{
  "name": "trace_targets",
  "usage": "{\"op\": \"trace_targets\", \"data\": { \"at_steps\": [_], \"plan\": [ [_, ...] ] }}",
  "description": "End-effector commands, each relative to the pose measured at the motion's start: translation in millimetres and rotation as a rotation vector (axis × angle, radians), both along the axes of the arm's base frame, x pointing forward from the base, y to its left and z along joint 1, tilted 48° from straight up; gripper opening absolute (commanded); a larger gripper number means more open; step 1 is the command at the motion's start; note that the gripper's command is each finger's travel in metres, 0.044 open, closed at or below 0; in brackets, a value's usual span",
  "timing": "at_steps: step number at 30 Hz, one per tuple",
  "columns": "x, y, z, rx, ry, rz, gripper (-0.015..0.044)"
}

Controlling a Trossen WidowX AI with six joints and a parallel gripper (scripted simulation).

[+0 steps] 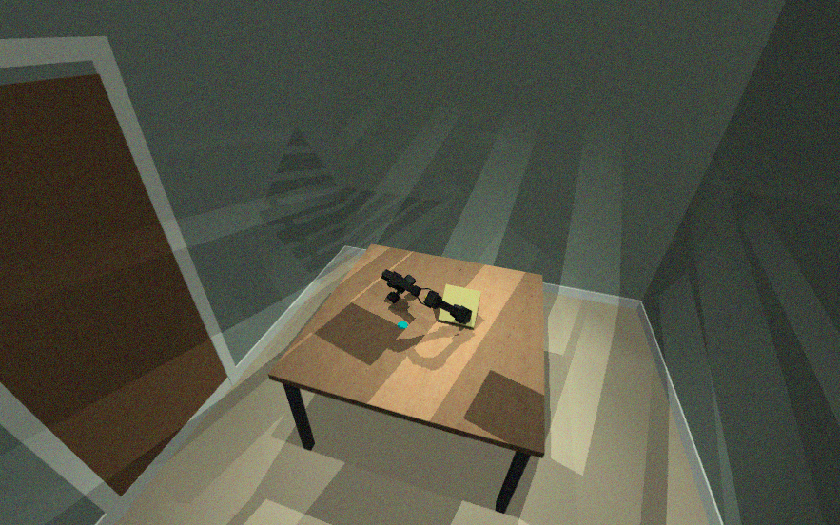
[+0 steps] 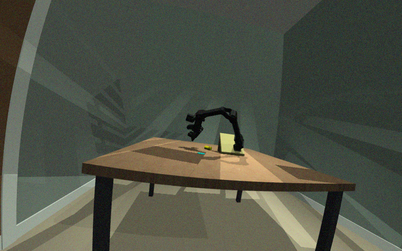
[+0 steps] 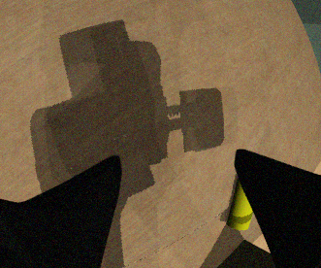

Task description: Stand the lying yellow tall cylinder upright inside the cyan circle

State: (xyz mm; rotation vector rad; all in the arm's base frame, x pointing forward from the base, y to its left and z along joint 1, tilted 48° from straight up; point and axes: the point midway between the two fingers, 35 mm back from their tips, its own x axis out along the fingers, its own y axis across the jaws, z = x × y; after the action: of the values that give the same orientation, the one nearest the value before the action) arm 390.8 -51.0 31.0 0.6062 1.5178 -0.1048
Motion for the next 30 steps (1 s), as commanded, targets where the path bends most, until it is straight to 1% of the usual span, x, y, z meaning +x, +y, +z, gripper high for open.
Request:
{"op": "trace_targets", "data": {
  "at_steps": [1, 18, 24, 30],
  "plan": [
    [-15, -16, -13, 0.048, 0.058, -0.009, 0.0309],
    [-92, -83, -50, 0.348, 0.239, -0.129, 0.0309],
    [-119, -99, -56, 0.475, 0.259, -0.186, 0.0309],
    [-131, -111, -55, 0.516, 0.222, -0.212, 0.0309]
  ]
}}
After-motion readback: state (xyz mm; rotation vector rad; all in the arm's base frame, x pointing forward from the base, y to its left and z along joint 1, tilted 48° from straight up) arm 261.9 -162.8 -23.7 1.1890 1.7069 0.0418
